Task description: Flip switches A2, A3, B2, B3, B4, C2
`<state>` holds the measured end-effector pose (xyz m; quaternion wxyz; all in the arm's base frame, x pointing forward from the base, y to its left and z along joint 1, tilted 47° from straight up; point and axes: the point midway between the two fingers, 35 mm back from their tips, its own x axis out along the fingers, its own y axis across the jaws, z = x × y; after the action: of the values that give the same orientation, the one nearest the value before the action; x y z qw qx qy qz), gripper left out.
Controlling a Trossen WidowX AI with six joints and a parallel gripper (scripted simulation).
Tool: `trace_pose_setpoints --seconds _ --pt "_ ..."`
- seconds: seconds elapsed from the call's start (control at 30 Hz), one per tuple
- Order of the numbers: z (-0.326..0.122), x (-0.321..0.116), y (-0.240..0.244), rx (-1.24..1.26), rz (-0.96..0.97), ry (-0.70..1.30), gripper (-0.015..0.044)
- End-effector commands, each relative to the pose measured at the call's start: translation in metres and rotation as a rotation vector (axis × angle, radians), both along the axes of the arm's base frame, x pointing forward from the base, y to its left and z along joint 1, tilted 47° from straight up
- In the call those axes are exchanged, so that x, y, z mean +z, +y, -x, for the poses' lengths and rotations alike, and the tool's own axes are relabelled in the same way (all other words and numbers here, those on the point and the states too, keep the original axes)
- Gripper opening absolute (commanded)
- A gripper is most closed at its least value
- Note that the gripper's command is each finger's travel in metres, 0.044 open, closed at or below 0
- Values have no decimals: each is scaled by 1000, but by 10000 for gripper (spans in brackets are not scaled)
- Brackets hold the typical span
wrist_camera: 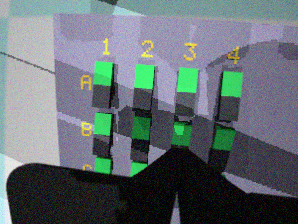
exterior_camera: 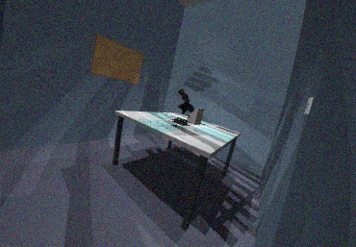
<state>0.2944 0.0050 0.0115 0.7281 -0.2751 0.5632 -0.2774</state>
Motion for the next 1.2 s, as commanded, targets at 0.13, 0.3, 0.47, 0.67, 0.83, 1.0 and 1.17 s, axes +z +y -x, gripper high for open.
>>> trace_pose_setpoints --seconds 0.13,0.3,0.47,0.67,0.83,1.0,1.17 --pt "0 -15 -20 -17 12 30 0" --pt "-2 -21 -27 -17 13 30 0" --pt "-2 -23 -29 -17 13 30 0" --pt "-4 -29 -36 -17 13 30 0" --pt "-5 -30 -37 -17 13 30 0" --pt "-5 -30 -37 -17 13 30 0" --pt "-5 -30 -37 -17 13 30 0"
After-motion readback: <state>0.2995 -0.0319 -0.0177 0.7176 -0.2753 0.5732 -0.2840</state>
